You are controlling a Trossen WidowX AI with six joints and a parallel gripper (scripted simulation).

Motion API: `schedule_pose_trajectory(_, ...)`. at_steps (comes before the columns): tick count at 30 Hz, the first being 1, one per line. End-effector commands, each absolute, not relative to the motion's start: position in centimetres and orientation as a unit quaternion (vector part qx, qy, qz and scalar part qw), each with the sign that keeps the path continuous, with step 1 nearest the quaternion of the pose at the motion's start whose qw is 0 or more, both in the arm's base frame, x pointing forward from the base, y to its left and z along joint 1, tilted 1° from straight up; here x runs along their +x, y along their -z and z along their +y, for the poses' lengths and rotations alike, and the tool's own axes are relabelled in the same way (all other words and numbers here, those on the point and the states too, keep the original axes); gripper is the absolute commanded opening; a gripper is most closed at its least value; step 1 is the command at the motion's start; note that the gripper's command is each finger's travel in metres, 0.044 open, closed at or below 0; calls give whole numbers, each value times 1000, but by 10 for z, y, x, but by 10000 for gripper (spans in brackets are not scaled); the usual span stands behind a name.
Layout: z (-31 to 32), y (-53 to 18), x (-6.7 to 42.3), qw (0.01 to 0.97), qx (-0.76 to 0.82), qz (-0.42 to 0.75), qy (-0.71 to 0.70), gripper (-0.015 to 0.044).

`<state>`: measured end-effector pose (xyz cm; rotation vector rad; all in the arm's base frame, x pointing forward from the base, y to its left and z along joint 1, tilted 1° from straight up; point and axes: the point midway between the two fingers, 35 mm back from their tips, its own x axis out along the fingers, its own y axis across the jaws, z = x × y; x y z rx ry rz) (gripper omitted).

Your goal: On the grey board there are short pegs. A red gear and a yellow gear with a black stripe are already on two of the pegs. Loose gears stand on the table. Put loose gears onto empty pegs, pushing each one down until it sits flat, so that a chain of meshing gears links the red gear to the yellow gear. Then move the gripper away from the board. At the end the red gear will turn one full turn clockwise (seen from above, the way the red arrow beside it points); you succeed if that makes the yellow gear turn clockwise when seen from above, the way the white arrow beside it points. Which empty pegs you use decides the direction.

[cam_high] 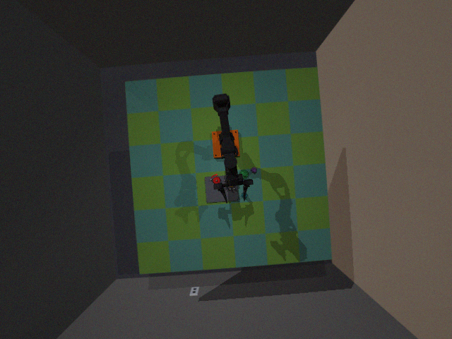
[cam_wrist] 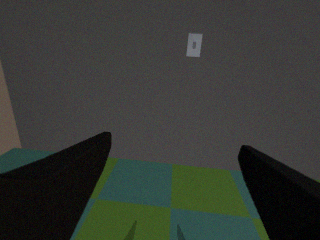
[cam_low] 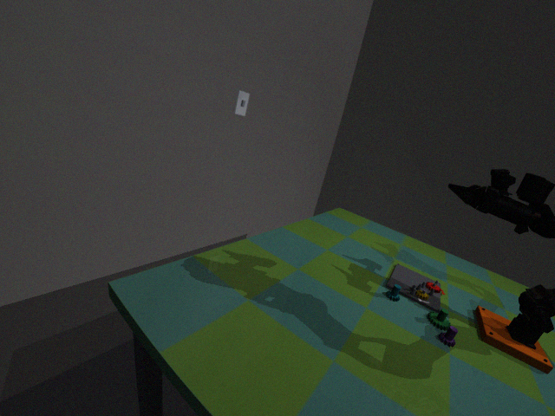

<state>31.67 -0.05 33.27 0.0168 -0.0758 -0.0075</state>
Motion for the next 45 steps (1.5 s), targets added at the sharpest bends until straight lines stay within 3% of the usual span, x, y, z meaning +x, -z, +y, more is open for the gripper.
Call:
schedule_pose_trajectory(1,0,-330,318,999,6,-32,3,426)
schedule_pose_trajectory(11,45,-193,335,938,-137,304,-98,440)
schedule_pose_trajectory(16,65,-131,304,837,-220,468,-181,440)
schedule_pose_trajectory(21,80,-89,249,671,-297,617,-283,440)
schedule_pose_trajectory(45,86,-58,241,645,-305,634,-297,440)
